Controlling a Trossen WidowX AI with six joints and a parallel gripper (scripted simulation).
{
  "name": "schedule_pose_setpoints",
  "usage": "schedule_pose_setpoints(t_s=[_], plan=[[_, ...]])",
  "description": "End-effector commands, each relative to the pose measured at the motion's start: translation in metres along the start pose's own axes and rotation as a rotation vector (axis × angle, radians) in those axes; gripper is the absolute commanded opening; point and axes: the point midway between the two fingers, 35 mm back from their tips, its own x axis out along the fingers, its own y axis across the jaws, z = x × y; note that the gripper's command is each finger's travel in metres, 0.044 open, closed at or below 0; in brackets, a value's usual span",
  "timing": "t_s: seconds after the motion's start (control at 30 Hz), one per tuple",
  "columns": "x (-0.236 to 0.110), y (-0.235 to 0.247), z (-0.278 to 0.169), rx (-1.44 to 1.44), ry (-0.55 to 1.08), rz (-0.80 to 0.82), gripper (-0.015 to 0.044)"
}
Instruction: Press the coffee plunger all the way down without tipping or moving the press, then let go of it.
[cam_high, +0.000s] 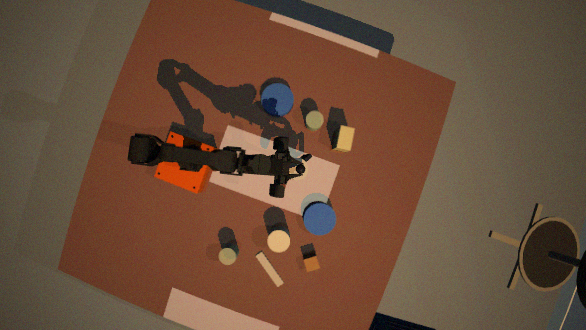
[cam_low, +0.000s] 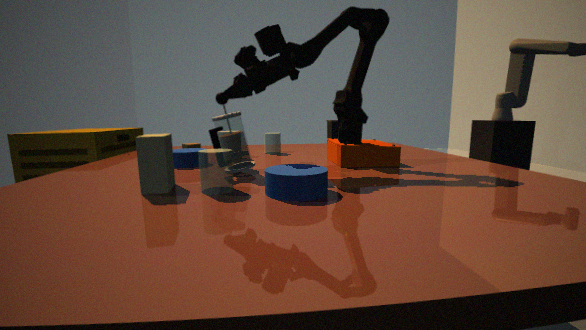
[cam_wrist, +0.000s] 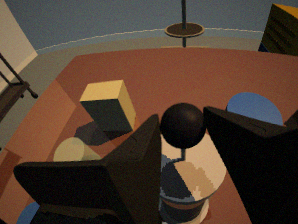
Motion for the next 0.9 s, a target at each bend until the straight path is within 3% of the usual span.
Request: schedule_pose_setpoints(t_s=[0.0, 0.87], plan=[[0.0051, 0.0, -0.0139, 0.011, 0.049, -0.001, 0.0124], [0.008, 0.0, -0.0108, 0.011, 0.048, -0.001, 0.0124]])
